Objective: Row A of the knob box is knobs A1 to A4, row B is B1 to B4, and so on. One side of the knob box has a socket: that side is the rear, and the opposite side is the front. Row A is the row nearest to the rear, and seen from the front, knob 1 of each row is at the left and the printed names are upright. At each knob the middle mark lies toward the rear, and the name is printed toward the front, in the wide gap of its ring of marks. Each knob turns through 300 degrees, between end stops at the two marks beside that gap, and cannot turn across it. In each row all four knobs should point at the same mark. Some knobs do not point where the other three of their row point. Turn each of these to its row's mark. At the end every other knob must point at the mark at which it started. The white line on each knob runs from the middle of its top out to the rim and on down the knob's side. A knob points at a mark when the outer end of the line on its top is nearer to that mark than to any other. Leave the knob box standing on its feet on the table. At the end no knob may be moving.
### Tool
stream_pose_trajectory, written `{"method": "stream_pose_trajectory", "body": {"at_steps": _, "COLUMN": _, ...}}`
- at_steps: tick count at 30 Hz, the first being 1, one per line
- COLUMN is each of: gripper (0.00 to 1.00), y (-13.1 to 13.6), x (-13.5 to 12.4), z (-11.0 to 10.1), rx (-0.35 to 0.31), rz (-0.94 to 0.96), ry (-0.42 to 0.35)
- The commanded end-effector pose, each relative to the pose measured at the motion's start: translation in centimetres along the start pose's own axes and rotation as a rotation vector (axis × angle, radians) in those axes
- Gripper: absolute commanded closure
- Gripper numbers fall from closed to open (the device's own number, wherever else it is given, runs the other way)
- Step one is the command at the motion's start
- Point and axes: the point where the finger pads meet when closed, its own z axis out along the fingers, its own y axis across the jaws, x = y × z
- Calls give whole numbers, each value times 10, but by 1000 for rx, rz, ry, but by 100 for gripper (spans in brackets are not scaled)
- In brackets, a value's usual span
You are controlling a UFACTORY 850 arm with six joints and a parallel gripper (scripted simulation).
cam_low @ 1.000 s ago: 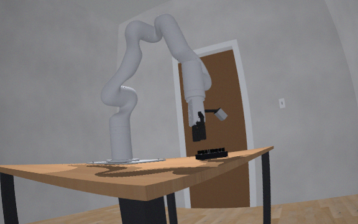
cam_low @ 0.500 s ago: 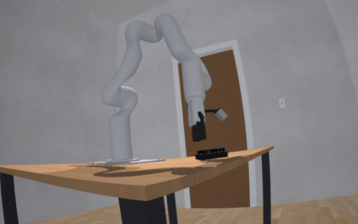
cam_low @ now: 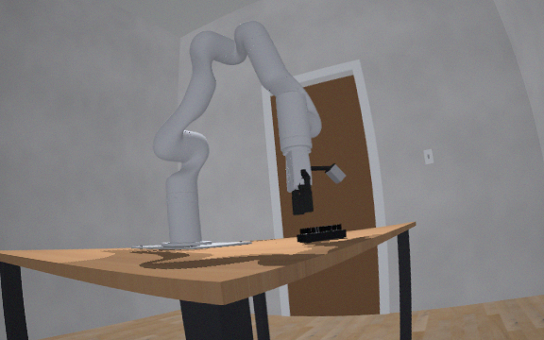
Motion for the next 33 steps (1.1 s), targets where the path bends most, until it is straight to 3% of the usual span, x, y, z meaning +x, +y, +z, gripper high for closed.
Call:
{"method": "stream_pose_trajectory", "body": {"at_steps": 1, "gripper": 0, "y": 1, "x": 1, "z": -1, "rx": -1, "rz": 0, "ry": 1}}
{"method": "stream_pose_trajectory", "body": {"at_steps": 26, "gripper": 0, "y": 1, "x": 1, "z": -1, "rx": -1, "rz": -3, "ry": 1}}
{"method": "stream_pose_trajectory", "body": {"at_steps": 33, "gripper": 0, "y": 0, "x": 3, "z": -2, "rx": -1, "rz": -101, "ry": 1}}
